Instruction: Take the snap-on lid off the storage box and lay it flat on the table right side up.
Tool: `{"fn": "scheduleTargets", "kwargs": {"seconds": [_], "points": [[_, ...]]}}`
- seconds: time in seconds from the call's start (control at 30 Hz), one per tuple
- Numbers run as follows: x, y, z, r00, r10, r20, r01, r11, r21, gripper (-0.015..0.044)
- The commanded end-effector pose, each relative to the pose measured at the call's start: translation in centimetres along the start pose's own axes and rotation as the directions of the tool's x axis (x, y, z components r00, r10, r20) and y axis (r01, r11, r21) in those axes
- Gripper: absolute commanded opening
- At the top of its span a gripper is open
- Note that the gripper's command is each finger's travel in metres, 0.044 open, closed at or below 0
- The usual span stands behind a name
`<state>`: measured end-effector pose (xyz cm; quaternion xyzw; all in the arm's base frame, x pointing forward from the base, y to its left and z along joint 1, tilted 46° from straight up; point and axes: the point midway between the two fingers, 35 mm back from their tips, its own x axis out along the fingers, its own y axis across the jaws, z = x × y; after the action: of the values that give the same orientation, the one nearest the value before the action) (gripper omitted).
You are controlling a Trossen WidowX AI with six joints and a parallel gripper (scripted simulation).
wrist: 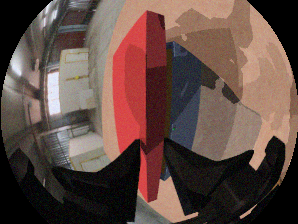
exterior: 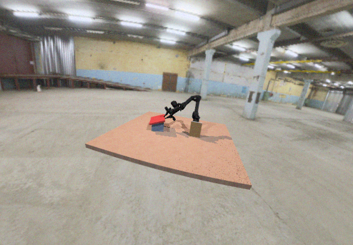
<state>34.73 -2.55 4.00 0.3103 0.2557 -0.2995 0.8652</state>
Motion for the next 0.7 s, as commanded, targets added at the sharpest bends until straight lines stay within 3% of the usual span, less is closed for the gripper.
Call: {"fn": "scheduleTargets", "kwargs": {"seconds": [0.0,0.67], "points": [[-0.3,0.8,0.1,1.0,0.009,0.001,-0.009,1.0,0.005,0.0],[-1.2,3.5,0.1,1.0,0.009,0.001,-0.009,1.0,0.006,0.0]]}}
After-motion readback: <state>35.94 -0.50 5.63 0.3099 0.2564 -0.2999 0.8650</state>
